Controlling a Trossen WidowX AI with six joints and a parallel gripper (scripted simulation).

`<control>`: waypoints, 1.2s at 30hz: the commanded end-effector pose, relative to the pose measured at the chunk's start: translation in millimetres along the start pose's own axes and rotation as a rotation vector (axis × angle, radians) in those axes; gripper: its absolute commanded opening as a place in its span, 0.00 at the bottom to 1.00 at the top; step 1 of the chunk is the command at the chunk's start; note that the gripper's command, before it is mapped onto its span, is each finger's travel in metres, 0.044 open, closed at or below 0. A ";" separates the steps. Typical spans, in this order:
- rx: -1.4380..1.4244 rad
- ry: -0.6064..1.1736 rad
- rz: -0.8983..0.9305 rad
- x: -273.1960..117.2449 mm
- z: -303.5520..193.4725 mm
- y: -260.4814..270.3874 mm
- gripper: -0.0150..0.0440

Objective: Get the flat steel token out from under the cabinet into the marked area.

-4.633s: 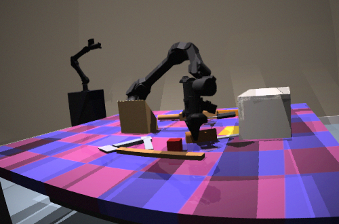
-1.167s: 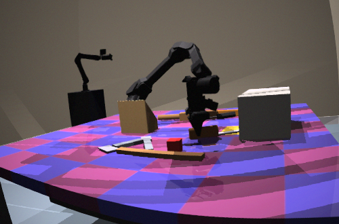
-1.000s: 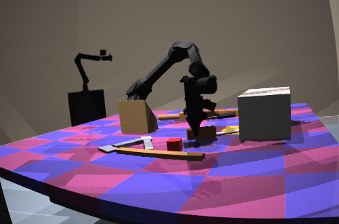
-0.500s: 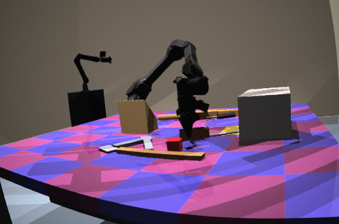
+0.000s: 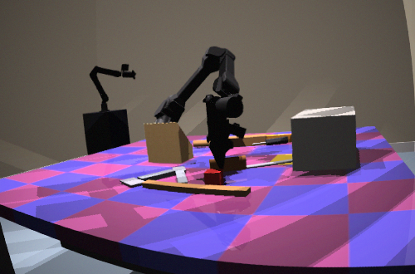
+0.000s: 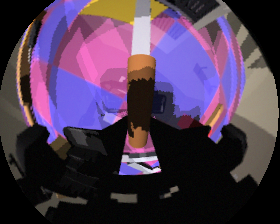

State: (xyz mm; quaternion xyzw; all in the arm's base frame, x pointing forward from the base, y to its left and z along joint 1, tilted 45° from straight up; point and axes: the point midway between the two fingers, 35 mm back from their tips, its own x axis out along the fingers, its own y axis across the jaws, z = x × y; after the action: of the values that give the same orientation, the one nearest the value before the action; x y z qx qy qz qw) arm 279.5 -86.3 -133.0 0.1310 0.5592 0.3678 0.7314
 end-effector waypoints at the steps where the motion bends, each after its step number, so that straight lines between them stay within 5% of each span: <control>1: 0.003 -0.001 0.003 0.9 -11.0 0.1 0.25; 36: -0.020 0.001 0.002 -3.1 -49.4 -2.1 0.25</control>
State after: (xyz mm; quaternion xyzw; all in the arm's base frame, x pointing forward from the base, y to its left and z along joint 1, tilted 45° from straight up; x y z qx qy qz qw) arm 236.4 -99.9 -149.0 0.1282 0.5606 0.3696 0.7298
